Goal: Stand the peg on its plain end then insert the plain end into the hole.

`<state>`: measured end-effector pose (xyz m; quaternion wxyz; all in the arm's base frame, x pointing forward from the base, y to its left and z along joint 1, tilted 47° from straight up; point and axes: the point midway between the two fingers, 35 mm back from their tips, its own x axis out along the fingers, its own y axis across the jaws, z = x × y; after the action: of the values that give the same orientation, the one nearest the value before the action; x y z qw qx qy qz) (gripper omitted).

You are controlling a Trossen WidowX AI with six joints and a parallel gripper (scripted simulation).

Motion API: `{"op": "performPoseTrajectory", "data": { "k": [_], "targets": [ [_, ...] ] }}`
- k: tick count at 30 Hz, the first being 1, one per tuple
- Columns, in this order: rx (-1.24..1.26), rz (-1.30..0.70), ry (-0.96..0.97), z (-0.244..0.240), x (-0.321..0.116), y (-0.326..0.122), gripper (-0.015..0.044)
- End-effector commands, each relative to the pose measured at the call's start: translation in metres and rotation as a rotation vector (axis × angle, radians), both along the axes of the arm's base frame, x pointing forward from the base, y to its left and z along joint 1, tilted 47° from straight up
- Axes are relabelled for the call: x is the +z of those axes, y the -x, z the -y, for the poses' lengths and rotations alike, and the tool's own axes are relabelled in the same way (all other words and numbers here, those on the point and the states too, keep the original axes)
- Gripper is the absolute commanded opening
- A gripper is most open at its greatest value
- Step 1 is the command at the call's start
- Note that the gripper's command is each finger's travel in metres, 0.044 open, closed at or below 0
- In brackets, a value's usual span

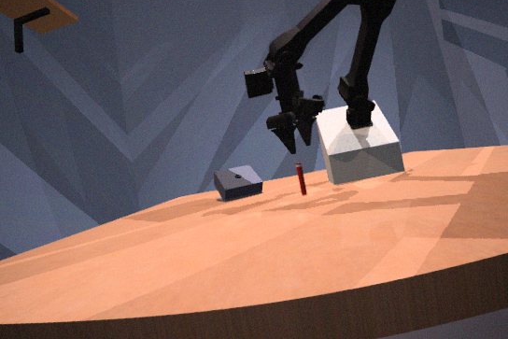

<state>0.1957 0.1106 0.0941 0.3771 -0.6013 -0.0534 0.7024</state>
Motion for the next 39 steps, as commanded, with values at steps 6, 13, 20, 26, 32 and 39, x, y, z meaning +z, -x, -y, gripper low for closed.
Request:
{"op": "performPoseTrajectory", "data": {
  "k": [6,13,20,26,32,39],
  "targets": [
    [0.007,0.024,-0.176,0.0,0.013,-0.014,0.044],
    [0.0,0.018,-0.176,-0.001,0.012,-0.014,0.044],
    [-0.073,-0.046,-0.178,-0.011,0.003,-0.015,0.044],
    [-0.099,-0.069,-0.179,-0.015,0.0,-0.015,0.044],
    [-0.098,-0.069,-0.177,-0.019,-0.005,-0.016,0.044],
    [-0.098,-0.069,-0.175,-0.027,-0.014,-0.017,0.044]
  ]
}}
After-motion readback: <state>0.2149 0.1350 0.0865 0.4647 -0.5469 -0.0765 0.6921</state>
